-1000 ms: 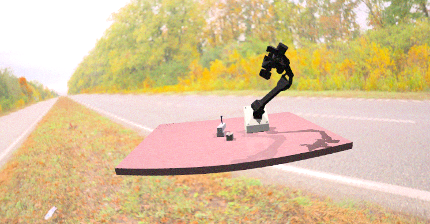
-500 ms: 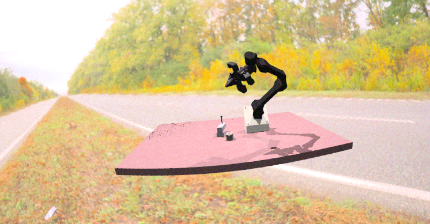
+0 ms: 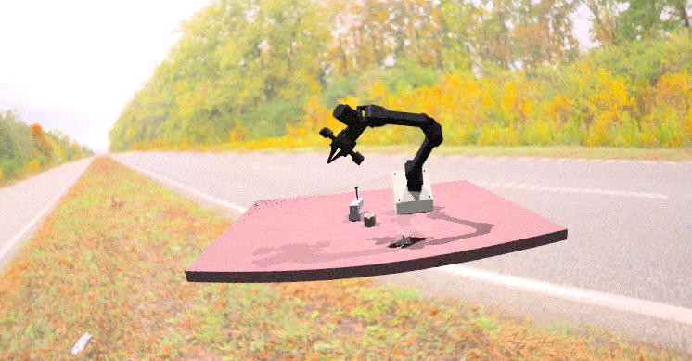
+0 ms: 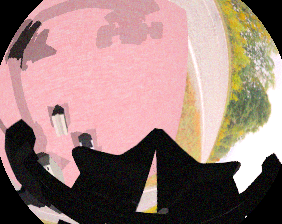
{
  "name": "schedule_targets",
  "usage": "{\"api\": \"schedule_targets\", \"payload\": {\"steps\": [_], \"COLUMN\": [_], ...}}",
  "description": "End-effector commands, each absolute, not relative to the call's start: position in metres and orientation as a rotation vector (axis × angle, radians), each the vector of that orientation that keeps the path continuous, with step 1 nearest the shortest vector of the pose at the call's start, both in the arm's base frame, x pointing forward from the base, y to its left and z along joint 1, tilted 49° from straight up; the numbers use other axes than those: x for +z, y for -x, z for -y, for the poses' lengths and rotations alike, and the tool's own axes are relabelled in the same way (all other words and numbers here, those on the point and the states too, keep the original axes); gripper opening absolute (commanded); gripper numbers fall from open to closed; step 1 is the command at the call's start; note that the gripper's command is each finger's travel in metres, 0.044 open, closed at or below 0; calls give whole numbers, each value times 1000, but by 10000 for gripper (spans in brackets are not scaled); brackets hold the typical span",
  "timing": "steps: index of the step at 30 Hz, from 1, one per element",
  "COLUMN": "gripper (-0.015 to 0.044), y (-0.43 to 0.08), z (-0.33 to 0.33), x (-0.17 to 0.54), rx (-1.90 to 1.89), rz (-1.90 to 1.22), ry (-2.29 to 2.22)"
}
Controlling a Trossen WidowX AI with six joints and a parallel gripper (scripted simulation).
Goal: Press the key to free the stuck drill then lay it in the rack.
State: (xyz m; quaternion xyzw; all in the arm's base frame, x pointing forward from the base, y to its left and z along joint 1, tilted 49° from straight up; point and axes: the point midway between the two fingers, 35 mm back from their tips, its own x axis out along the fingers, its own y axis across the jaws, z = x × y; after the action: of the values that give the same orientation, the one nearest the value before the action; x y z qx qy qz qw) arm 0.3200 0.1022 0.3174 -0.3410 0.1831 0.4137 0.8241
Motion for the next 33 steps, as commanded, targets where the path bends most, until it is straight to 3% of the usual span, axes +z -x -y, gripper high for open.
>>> {"api": "schedule_targets", "payload": {"steps": [1,10,19,33], "gripper": [0,0,0,0], "y": [-341,-340,-277,-271], "z": [-75,-22,19,17], "x": [255,136,21,13], "rx": [858,809,692,682], "rz": [-632,-1088,-1575,-1605], "ry": [548,125,-568,-623]}}
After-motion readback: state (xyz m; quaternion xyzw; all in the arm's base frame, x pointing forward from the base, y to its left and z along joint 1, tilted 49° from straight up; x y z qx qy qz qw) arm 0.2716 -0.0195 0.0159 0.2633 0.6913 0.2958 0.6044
